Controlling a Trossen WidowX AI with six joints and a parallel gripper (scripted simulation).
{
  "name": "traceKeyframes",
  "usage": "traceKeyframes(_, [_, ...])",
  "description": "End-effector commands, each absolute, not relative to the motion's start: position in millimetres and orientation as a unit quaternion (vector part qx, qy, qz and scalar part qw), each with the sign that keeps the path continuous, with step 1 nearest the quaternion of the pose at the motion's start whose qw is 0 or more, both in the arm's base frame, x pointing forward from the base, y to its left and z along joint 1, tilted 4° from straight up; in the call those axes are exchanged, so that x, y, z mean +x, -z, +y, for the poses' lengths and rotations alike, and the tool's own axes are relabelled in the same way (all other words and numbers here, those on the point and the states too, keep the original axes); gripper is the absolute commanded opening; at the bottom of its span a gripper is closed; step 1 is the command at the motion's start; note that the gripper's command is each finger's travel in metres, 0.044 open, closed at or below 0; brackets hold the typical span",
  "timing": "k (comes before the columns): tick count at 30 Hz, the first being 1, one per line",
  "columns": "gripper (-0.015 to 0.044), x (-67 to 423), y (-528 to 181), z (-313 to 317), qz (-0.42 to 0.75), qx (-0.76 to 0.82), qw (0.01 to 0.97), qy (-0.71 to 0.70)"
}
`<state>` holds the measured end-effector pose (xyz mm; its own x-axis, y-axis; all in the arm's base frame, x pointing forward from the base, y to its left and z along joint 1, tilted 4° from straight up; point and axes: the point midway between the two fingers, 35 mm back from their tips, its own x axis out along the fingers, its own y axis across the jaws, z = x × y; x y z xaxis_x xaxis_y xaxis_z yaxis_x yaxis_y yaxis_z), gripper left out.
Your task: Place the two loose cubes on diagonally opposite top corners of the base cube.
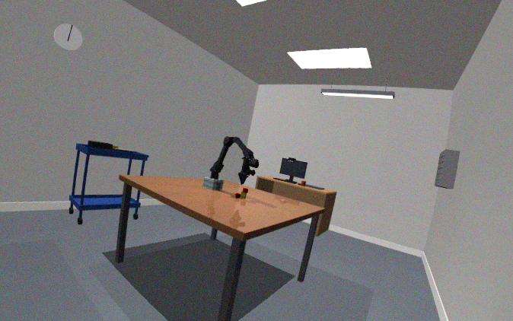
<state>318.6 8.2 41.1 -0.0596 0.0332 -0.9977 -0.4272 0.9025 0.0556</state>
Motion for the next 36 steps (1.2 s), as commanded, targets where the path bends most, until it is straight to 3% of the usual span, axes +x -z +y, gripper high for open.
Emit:
traceKeyframes(1, [0.0265, 321, -50, -7, 0.686, -0.199, 0.661, -0.229])
traceKeyframes(13, [0.0265, 321, -53, -23, 0.661, -0.263, 0.639, -0.294])
traceKeyframes(20, [0.0265, 318, 6, -22, 0.661, -0.262, 0.639, -0.294])
traceKeyframes(36, [0.0265, 317, 28, -21, 0.661, -0.262, 0.639, -0.294])
